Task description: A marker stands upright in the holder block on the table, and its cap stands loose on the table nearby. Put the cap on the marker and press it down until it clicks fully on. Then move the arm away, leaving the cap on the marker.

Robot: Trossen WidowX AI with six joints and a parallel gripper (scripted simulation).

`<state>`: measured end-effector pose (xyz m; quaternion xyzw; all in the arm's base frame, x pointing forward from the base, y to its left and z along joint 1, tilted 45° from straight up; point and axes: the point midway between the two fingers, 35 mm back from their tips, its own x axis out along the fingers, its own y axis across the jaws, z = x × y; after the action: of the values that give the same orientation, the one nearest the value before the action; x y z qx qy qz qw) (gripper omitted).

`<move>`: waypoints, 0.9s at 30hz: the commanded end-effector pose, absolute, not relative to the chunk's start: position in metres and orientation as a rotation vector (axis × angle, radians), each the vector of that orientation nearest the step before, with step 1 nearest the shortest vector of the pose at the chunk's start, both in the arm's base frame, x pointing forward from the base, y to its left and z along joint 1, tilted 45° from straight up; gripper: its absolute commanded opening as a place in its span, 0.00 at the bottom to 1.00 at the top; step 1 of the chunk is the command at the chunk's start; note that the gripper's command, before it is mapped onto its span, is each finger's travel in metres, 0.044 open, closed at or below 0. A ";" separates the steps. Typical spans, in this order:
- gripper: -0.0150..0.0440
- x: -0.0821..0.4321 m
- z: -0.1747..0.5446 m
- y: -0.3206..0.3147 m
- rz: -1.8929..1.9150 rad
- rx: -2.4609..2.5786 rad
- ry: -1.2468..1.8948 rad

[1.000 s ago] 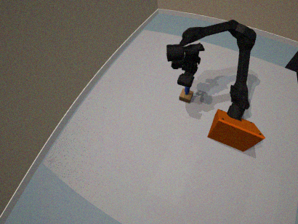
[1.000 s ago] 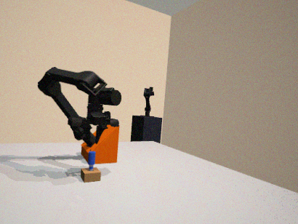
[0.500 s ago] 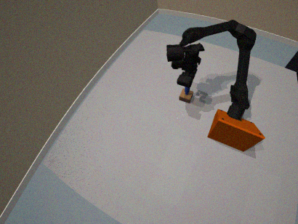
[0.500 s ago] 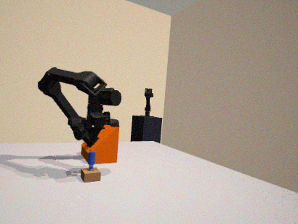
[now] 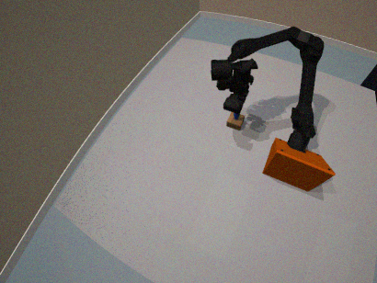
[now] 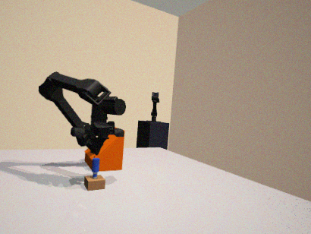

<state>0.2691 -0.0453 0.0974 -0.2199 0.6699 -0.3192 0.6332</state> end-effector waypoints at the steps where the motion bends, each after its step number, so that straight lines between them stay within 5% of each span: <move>1: 0.25 0.268 0.093 -0.051 -0.730 -0.509 1.535; 20: 0.25 0.269 0.086 -0.056 -0.726 -0.506 1.529; 27: 0.25 0.276 0.145 0.003 -0.630 -0.598 1.545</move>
<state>0.2755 -0.0203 0.1223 -0.2473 0.6747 -0.2907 0.6317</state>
